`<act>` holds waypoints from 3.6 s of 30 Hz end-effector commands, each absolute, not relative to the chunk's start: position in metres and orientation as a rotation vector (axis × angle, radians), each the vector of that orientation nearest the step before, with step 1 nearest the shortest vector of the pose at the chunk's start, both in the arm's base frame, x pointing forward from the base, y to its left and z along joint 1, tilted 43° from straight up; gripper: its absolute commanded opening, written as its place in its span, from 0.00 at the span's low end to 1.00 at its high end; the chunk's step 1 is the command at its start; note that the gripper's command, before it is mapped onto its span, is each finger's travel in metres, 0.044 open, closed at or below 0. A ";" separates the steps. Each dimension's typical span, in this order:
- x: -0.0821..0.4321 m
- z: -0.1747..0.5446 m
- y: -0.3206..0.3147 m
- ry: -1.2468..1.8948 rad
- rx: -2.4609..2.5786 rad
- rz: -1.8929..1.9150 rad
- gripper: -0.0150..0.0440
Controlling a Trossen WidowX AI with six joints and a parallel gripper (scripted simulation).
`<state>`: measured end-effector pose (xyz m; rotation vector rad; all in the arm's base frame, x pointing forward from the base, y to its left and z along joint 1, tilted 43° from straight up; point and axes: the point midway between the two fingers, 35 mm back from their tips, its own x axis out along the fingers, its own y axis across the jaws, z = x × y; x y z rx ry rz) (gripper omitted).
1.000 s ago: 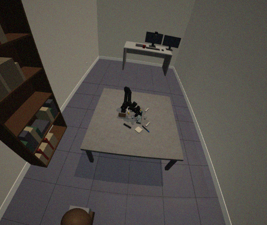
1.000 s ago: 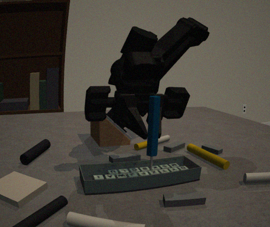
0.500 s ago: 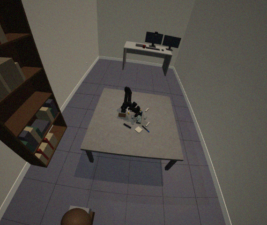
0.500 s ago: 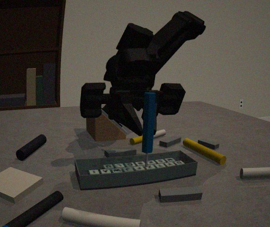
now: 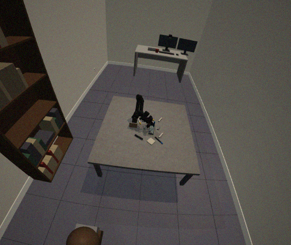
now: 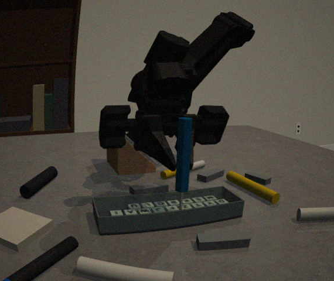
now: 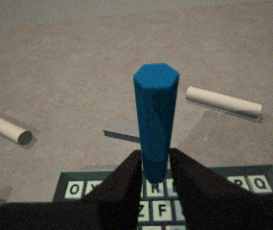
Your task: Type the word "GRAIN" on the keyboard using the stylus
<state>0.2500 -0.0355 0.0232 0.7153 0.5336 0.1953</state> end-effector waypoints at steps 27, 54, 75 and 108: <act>0.248 0.014 -0.028 0.539 0.723 0.189 0.39; 0.251 0.036 -0.050 0.541 0.721 0.188 0.39; 0.246 0.030 -0.068 0.557 0.718 0.181 0.25; 0.228 -0.011 -0.091 0.540 0.718 0.187 0.25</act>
